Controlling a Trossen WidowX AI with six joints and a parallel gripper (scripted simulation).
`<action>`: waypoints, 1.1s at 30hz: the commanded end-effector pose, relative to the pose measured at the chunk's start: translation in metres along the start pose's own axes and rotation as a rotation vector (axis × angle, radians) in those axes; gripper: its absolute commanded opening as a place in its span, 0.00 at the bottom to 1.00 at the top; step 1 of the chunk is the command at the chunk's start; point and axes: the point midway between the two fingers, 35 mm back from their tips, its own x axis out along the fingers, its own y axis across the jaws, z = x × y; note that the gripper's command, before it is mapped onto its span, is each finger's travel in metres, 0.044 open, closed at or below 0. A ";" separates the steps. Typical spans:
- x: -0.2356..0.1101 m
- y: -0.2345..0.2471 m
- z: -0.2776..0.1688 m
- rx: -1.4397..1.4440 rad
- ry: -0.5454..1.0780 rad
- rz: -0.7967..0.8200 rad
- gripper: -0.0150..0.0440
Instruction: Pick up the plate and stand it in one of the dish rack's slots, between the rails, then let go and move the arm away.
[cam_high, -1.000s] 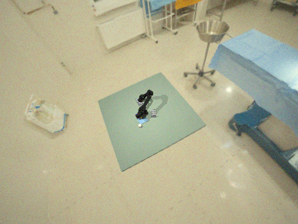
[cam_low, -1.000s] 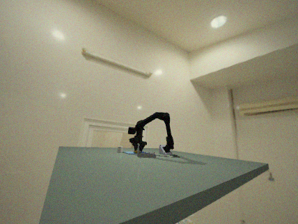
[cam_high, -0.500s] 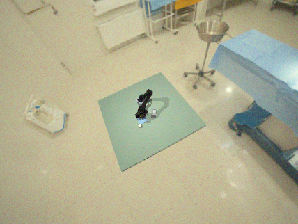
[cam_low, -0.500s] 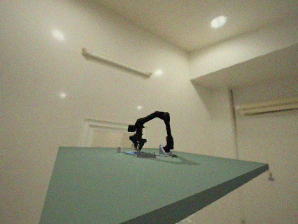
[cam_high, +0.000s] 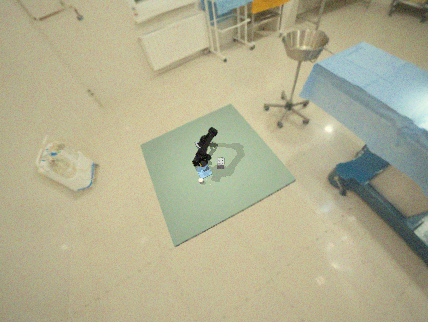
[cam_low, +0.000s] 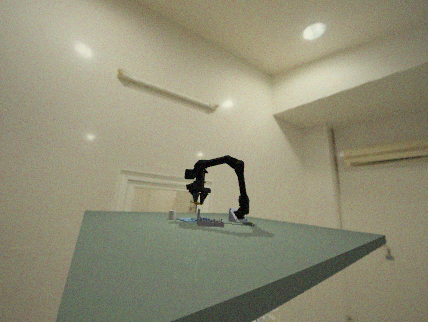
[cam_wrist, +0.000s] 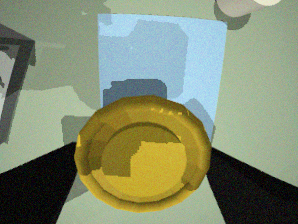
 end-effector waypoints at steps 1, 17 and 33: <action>-0.016 0.000 0.000 -0.006 0.002 -0.001 0.25; -0.028 0.049 -0.002 0.389 -0.010 -0.011 0.25; -0.031 0.114 -0.014 0.936 -0.030 -0.008 0.25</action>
